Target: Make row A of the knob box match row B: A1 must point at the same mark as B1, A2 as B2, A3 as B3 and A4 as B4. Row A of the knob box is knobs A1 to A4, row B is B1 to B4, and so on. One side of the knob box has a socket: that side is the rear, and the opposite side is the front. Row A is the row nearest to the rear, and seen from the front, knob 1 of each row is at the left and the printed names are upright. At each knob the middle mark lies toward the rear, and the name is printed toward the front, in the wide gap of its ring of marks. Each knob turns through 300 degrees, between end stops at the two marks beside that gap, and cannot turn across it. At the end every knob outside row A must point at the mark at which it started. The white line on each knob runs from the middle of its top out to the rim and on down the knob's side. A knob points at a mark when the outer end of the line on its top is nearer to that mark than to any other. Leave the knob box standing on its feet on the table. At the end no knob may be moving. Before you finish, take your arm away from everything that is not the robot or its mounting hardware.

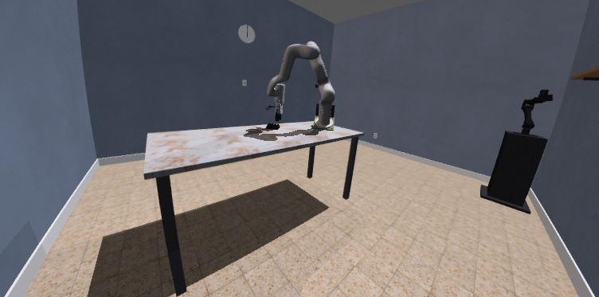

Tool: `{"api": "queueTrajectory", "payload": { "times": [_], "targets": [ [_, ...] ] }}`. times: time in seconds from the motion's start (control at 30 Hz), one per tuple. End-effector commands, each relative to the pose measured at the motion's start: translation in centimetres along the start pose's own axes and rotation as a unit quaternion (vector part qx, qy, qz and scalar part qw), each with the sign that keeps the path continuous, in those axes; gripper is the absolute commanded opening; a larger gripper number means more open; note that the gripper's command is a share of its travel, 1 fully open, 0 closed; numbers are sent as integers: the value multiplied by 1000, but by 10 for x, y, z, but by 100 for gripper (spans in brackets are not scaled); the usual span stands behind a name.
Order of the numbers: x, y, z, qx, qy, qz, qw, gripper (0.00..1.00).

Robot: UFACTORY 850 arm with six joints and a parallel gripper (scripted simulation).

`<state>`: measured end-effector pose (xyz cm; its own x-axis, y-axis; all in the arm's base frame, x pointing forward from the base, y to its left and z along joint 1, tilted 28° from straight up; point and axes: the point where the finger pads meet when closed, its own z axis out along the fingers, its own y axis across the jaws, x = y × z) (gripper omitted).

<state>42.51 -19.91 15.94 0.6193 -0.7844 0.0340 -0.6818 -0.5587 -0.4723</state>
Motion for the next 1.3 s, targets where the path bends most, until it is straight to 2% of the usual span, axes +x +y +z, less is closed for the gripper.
{"api": "queueTrajectory", "payload": {
  "times": [0.0, 0.8, 1.0, 1.27],
  "targets": [
    [1, 0, 0, 0, 1, 0, 1000, 100],
    [1, 0, -1, 0, 1, -16, 1000, 100],
    [5, 2, -2, 0, 1, -89, 996, 100],
    [10, 5, -3, 1, 1, -221, 975, 100]
  ]
}}
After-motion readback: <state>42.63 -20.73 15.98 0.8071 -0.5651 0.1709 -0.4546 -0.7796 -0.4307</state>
